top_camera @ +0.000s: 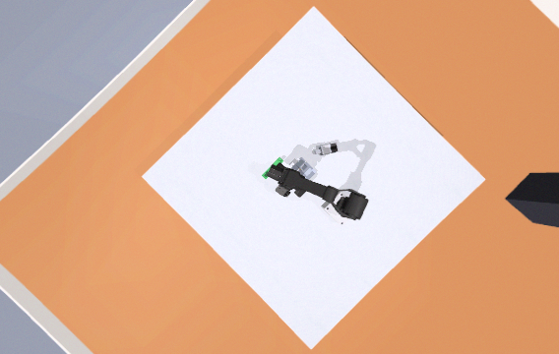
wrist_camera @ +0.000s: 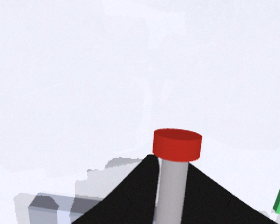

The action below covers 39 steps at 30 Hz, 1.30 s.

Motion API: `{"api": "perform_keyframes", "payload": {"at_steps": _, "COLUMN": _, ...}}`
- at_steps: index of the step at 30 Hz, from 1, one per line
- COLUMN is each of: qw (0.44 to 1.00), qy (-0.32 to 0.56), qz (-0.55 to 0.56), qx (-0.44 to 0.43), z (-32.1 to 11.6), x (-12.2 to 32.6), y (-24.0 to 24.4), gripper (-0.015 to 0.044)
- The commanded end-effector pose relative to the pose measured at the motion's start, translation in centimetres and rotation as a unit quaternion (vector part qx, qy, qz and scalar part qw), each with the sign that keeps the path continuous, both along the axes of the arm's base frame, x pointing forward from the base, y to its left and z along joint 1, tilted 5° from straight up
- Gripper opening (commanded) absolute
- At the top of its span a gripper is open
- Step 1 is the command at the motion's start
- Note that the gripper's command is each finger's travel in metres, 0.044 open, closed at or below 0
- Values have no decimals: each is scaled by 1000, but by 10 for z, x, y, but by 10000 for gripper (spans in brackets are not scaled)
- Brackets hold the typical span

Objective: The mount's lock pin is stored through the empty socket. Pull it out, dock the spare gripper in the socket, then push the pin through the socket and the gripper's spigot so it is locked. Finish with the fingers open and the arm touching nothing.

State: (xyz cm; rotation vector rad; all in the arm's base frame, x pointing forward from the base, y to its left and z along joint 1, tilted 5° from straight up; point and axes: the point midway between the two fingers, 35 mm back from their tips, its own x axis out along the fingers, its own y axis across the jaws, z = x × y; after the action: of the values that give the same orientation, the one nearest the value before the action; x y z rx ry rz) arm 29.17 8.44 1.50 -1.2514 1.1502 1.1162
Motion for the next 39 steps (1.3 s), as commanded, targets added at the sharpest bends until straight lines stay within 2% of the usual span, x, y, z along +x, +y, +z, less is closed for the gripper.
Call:
{"api": "perform_keyframes", "payload": {"at_steps": 1, "qw": 1000, "qy": -2, "qz": 2, "qx": -2, "z": 0, "x": 1, "y": -1, "gripper": 0}}
{"api": "perform_keyframes", "payload": {"at_steps": 7, "qw": 1000, "qy": -1, "qz": 1, "qx": 3, "z": 0, "x": 1, "y": 0, "gripper": 0}}
{"api": "perform_keyframes", "payload": {"at_steps": 18, "qw": 997, "qy": -1, "qz": -8, "qx": 76, "z": 9, "x": 2, "y": 6, "gripper": 0}}
{"api": "perform_keyframes", "payload": {"at_steps": 39, "qw": 996, "qy": -5, "qz": -7, "qx": 88, "z": 15, "x": 3, "y": 18, "gripper": 0}}
